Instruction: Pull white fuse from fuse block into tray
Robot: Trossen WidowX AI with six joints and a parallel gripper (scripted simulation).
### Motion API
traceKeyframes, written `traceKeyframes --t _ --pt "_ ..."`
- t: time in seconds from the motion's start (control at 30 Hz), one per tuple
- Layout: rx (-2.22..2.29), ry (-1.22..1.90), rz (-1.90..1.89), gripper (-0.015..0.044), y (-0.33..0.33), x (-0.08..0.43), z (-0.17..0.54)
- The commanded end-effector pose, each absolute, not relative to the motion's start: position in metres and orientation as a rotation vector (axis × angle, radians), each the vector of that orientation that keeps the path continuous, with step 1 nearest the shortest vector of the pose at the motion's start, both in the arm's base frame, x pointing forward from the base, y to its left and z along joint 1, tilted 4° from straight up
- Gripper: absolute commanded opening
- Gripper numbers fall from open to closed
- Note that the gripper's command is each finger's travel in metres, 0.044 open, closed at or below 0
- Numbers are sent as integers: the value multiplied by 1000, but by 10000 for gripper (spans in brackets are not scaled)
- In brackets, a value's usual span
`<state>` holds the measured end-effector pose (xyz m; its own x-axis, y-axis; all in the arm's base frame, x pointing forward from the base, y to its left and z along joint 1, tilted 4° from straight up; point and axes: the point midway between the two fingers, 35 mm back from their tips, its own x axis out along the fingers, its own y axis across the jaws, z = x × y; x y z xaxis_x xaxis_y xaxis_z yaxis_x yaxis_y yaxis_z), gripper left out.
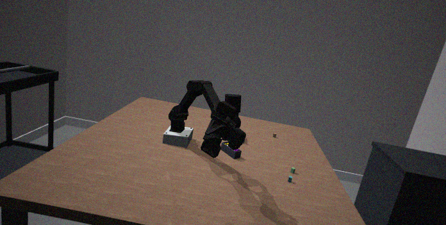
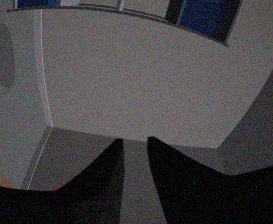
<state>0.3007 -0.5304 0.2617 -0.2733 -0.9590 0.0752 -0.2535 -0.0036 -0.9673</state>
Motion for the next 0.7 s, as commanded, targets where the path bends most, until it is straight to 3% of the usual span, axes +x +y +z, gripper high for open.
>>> traceKeyframes --t 0.0,0.33,0.67 --pt "-1336 1488 -1128 72 -498 349 245" --pt "-1340 1277 -561 72 -370 444 174" --pt "-1164 1215 -16 72 -209 453 100"
